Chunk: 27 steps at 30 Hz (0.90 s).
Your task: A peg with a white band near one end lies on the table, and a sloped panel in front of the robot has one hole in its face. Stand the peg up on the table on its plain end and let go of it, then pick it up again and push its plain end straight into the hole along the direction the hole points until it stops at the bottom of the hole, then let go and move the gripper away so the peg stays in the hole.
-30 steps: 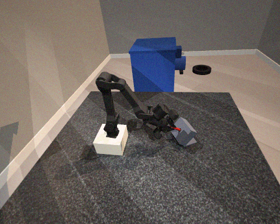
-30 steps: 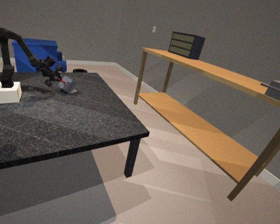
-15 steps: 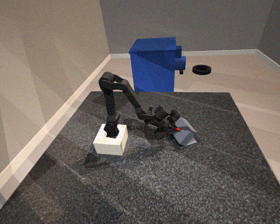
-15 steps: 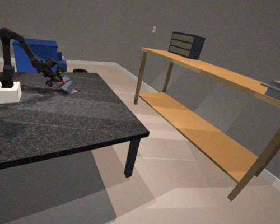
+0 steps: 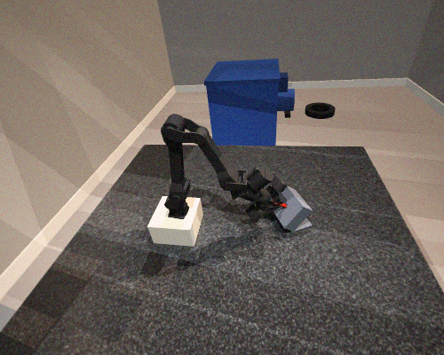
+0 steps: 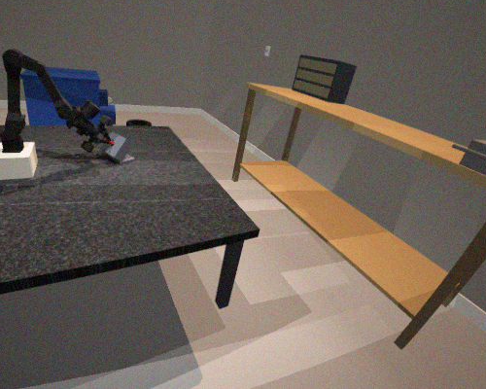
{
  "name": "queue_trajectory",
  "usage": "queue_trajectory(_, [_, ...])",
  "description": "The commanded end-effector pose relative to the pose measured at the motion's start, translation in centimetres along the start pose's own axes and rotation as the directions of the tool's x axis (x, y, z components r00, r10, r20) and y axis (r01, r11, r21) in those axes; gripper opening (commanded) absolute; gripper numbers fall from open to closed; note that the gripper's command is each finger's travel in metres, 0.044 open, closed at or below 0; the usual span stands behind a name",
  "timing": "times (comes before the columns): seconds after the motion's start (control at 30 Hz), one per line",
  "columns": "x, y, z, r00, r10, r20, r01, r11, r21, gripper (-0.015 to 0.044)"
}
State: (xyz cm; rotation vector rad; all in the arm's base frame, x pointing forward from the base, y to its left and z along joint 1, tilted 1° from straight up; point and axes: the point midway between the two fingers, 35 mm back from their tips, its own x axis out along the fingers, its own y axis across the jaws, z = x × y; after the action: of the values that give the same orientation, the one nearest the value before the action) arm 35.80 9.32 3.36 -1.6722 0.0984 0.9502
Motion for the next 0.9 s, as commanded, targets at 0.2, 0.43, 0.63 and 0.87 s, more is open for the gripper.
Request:
queue_trajectory(0.2, [0.58,-0.06,-0.09,1.0,0.0,-0.004,0.0,1.0,0.005,0.0])
queue_trajectory(0.43, [0.54,-0.06,-0.03,1.0,-0.001,0.0,0.001,1.0,0.0,0.0])
queue_trajectory(0.63, [0.54,-0.06,-0.03,1.0,-0.001,0.0,0.001,1.0,0.0,0.0])
queue_trajectory(0.87, [0.54,-0.06,-0.03,1.0,-0.001,0.0,0.001,1.0,0.0,0.0184])
